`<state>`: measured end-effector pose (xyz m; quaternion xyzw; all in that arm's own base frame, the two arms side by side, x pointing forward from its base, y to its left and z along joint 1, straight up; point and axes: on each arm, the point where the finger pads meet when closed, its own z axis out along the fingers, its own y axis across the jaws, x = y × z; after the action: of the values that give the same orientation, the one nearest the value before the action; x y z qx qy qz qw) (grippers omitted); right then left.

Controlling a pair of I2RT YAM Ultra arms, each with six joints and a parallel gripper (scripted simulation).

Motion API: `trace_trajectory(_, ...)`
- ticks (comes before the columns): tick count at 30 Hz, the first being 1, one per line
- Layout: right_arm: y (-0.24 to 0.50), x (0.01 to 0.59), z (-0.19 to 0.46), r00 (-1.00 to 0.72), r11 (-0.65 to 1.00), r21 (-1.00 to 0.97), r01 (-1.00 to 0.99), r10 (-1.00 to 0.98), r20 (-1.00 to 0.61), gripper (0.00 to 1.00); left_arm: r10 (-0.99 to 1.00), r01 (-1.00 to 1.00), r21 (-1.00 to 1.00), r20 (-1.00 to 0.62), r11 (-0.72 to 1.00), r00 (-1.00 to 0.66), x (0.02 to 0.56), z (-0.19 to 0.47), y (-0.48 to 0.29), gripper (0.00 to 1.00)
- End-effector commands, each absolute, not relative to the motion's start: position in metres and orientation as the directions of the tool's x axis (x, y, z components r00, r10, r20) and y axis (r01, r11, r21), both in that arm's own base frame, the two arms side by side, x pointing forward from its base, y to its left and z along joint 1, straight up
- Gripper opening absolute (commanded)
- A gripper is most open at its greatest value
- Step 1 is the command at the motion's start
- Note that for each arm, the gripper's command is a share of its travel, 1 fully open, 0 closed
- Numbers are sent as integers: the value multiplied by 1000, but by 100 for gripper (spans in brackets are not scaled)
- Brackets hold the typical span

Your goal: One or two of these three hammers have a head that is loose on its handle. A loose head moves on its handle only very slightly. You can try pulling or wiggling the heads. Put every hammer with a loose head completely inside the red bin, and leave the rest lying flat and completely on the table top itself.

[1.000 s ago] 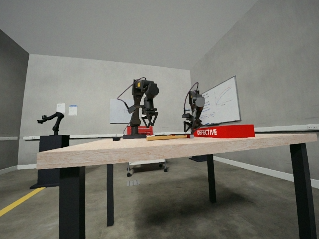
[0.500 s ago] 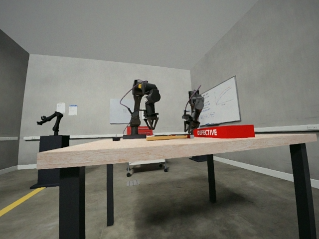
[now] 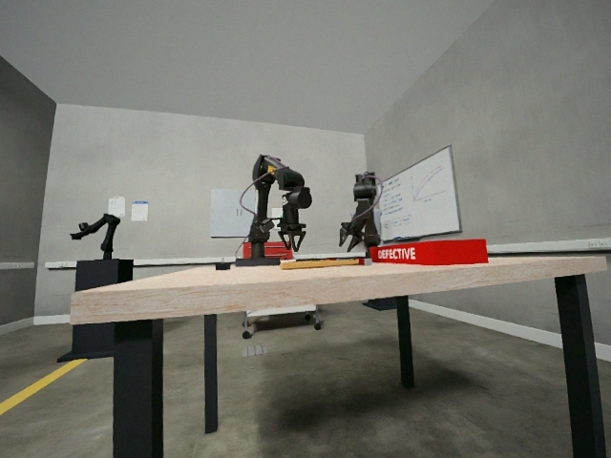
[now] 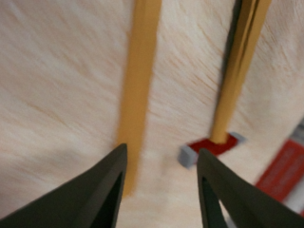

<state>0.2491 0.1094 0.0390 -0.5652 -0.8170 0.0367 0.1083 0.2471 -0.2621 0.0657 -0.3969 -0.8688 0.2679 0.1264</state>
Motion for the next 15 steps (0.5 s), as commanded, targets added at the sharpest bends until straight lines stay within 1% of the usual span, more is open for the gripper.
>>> trace_trajectory(1, 112, 246, 42, -402, 413, -116, 903, 909, 111, 52, 624, 455, -542, 173, 707, -762, 217, 85, -259, 42)
trace_trajectory(3, 111, 240, 39, -423, 433, -109, 895, 900, 101, 52, 567, 402, -500, 235, 767, -789, 209, 84, -256, 42)
trace_trajectory(5, 111, 240, 39, -423, 433, -109, 895, 900, 101, 52, 567, 402, -500, 235, 767, -789, 209, 84, -256, 42)
trace_trajectory(11, 110, 228, 31, -478, 483, -78, 872, 876, 67, 52, 366, 242, -364, 327, 900, -871, 193, 80, -257, 42)
trace_trajectory(15, 109, 223, 27, -505, 507, -54, 860, 862, 47, 52, 233, 137, -280, 345, 950, -909, 185, 77, -258, 42)
